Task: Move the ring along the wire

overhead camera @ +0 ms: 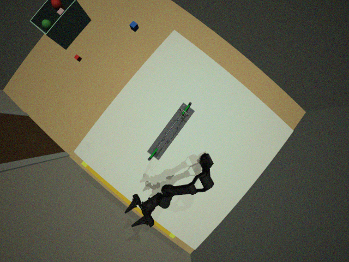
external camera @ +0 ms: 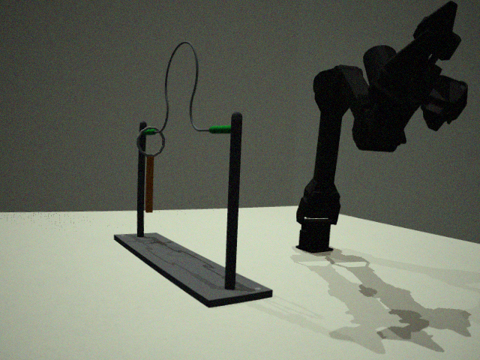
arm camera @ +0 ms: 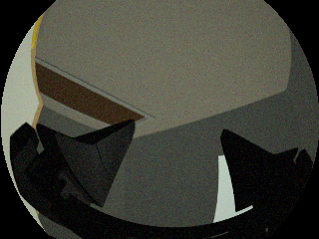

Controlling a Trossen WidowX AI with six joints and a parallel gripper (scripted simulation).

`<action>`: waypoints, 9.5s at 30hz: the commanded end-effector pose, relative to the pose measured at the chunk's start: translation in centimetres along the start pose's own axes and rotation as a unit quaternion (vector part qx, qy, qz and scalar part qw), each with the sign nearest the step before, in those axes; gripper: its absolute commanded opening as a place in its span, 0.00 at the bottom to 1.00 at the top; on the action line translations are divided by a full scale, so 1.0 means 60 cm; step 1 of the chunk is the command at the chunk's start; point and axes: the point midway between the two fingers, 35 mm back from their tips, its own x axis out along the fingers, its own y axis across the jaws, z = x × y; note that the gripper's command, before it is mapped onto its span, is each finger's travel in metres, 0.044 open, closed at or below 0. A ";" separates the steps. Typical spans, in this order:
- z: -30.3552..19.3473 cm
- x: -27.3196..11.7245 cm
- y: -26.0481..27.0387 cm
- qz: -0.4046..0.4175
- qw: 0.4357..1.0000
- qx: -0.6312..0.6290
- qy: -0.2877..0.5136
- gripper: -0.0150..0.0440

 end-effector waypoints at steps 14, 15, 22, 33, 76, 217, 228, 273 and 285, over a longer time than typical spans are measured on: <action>-0.076 -0.010 0.088 0.039 0.998 0.041 0.016 0.53; -0.084 -0.012 0.094 0.040 0.998 0.045 0.017 0.53; -0.138 -0.030 0.128 0.048 0.996 0.073 0.028 0.53; -0.225 -0.051 0.145 0.055 0.982 0.166 0.066 0.53; -0.698 -0.269 0.002 -0.125 0.793 0.517 0.298 0.53; -0.526 -0.911 0.365 0.044 0.471 0.680 0.559 0.53; -0.532 -0.902 0.379 0.043 0.472 0.681 0.559 0.53; -0.531 -0.902 0.379 0.046 0.472 0.681 0.558 0.00; -0.542 -0.893 0.367 0.047 0.473 0.681 0.557 0.00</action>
